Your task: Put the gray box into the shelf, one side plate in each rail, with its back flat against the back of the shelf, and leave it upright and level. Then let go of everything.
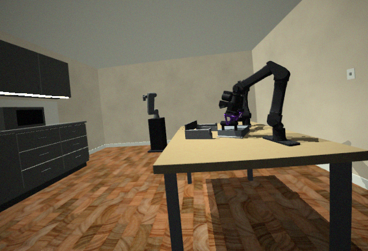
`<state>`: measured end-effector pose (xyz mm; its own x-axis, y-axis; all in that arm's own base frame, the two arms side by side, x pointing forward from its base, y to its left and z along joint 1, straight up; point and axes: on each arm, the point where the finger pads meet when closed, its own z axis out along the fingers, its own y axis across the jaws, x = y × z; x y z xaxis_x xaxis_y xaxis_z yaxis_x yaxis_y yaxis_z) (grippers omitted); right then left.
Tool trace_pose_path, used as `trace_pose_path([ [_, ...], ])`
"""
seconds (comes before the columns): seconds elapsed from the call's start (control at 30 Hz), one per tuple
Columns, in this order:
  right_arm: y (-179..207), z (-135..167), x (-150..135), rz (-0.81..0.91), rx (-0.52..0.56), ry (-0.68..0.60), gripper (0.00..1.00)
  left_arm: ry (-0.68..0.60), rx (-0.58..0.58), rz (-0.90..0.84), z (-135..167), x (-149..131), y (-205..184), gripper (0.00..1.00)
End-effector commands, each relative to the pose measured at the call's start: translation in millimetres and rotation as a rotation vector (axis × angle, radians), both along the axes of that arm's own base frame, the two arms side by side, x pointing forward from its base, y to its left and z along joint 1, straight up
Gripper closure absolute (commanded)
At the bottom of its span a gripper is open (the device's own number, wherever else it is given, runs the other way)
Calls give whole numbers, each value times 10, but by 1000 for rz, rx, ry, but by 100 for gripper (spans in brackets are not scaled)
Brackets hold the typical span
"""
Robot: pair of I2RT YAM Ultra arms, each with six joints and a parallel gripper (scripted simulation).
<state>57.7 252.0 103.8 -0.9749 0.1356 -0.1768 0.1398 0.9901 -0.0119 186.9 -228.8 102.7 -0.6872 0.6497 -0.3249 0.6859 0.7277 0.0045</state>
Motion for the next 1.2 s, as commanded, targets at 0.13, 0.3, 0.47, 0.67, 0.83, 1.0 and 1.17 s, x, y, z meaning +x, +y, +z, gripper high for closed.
trace_pose_path([
  [0.13, 191, 130, 16, 15, 88, -17, 0, -90, -105, -10, 267, 166, -221, 0],
  [0.3, 146, 109, 42, 7, 72, -16, 0, -79, -90, -12, 207, 165, -225, 84],
  [0.47, 154, 115, 43, 6, 75, -16, 0, -79, -90, -12, 207, 166, -224, 84],
  [0.67, 154, 115, 43, 6, 75, -16, 0, -79, -90, -12, 207, 166, -224, 84],
  [0.83, 154, 115, 43, 6, 75, -16, 84, -79, -90, -12, 207, 166, -224, 84],
  [1.0, 171, 116, 45, 0, 83, -17, 84, -79, -90, -12, 207, 166, -224, 84],
  [1.17, 165, 116, 44, 0, 81, -16, 84, -79, -90, -12, 207, 166, -224, 84],
])
